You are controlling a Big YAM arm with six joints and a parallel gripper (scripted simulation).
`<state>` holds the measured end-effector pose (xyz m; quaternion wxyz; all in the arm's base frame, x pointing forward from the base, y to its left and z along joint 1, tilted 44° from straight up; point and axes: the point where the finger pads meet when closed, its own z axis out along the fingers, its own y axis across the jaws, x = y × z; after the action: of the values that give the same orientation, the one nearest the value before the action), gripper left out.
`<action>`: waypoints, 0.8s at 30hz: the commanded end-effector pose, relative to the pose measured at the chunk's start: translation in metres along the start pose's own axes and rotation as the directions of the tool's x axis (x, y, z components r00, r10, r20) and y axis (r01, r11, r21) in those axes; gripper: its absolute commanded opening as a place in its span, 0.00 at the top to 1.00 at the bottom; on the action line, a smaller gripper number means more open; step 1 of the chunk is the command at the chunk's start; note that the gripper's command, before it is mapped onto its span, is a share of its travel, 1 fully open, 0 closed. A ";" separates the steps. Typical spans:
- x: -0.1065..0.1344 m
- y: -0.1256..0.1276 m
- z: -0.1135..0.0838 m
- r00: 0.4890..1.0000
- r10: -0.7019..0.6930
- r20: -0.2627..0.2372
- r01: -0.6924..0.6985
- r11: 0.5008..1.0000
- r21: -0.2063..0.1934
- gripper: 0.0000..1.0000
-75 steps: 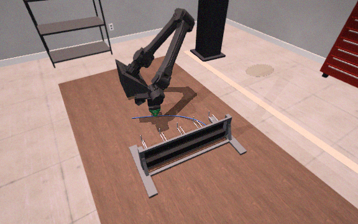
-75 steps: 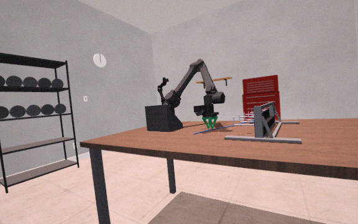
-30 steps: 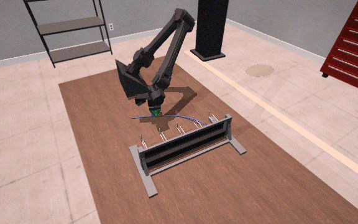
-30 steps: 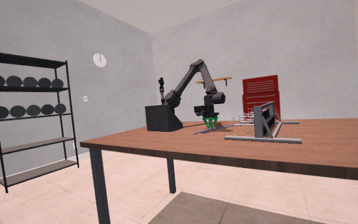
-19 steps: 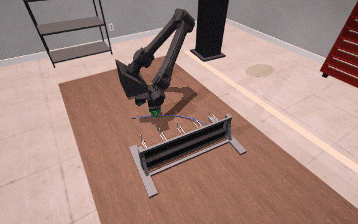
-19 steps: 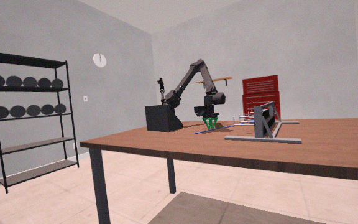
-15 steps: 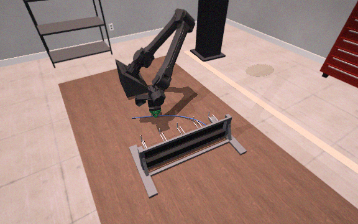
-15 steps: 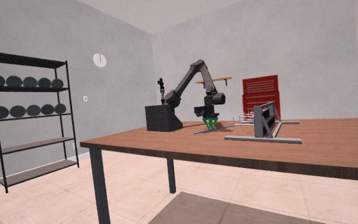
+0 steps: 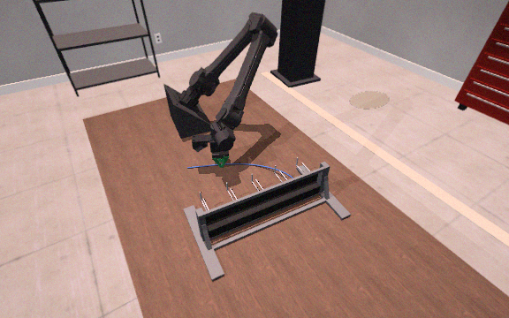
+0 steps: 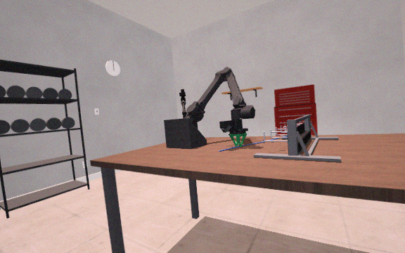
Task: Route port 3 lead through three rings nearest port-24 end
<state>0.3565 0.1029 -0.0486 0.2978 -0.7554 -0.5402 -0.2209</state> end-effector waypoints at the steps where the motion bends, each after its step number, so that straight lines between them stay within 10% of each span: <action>1: -0.002 0.000 0.004 1.000 0.006 -0.002 -0.006 1.000 0.002 0.68; 24: -0.001 0.001 0.004 1.000 0.004 -0.002 -0.004 1.000 0.001 0.68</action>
<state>0.3565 0.1032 -0.0492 0.2978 -0.7556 -0.5400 -0.2209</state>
